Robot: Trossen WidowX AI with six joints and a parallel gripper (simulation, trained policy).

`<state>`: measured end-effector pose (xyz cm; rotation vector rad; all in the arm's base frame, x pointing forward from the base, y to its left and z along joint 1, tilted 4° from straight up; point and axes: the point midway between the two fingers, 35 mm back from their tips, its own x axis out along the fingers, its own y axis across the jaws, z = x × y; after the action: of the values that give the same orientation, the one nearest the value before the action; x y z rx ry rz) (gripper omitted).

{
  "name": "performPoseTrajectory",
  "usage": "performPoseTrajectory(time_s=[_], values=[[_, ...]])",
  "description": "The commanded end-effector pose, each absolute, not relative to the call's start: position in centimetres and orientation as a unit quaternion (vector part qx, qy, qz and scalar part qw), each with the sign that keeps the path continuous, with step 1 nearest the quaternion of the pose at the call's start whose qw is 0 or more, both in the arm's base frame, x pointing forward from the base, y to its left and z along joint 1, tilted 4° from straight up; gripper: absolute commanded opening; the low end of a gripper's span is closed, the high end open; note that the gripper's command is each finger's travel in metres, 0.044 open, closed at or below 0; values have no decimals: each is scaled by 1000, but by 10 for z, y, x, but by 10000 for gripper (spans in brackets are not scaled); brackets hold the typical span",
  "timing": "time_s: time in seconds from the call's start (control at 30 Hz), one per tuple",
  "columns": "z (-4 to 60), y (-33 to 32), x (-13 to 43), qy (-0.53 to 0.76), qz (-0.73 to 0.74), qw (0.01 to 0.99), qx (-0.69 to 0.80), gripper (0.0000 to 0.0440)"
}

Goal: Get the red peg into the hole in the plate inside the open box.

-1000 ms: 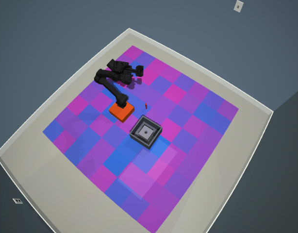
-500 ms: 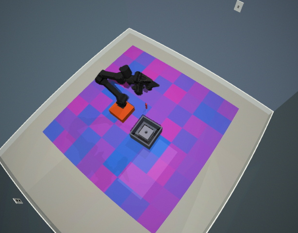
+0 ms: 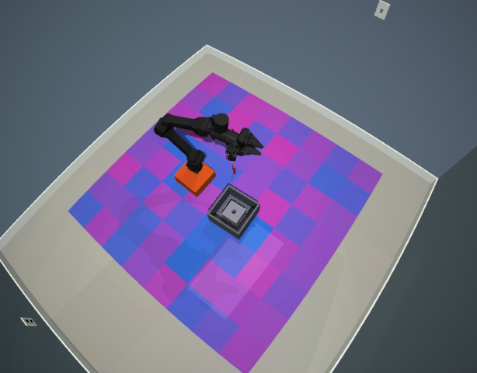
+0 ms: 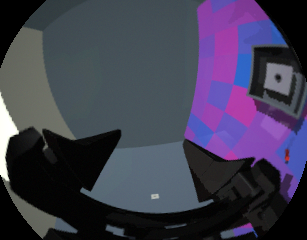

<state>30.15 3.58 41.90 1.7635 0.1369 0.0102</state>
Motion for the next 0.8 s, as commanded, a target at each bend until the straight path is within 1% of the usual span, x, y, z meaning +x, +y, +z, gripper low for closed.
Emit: performPoseTrajectory(time_s=[0.0,0.37,0.77], values=[[400,40,304,90,-25,649,755,440],[326,57,299,222,-128,695,671,440],[254,72,272,370,-211,719,550,440]])
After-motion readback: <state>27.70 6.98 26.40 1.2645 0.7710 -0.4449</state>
